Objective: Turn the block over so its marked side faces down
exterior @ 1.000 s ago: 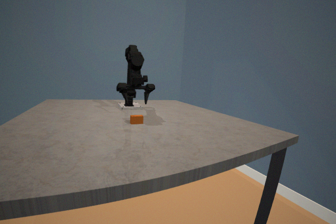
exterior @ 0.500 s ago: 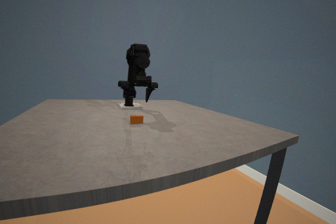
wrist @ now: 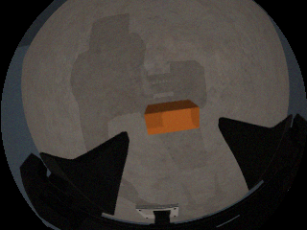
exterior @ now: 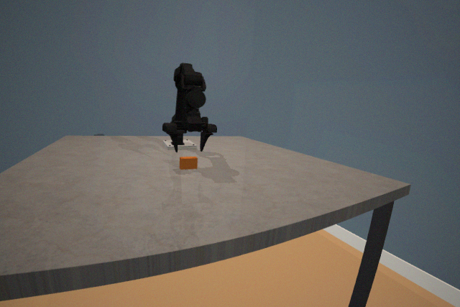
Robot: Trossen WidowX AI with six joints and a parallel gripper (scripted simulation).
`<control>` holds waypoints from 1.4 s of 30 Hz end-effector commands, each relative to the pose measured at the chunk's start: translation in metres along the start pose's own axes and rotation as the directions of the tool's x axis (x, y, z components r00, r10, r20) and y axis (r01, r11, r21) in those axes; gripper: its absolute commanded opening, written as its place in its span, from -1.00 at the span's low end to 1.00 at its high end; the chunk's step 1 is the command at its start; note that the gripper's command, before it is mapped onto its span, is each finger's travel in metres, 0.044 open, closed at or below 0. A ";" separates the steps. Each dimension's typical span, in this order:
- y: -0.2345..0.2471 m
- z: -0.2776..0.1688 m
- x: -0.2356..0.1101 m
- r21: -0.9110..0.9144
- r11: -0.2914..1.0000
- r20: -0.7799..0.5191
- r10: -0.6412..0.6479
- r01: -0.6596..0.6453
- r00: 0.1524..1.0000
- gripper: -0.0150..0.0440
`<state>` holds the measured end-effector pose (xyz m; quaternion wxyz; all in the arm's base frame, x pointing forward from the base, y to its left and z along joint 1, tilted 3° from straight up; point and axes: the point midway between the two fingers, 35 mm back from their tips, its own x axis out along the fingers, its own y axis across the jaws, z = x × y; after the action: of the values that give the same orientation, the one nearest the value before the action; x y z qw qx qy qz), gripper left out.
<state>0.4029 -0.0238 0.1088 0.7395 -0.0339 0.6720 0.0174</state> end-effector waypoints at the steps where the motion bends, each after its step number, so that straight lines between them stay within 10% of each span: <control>1: -0.001 -0.001 0.007 0.004 1.000 -0.010 -0.003 0.003 1.000 1.00; 23: -0.001 -0.002 0.039 0.004 1.000 -0.010 -0.003 0.003 1.000 1.00; 28: -0.001 -0.002 0.039 0.004 1.000 -0.010 -0.003 0.003 1.000 0.56; 42: -0.001 -0.002 0.039 0.004 1.000 -0.010 -0.003 0.003 1.000 0.24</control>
<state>0.4051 -0.0249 0.0718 0.7376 -0.0336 0.6742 0.0163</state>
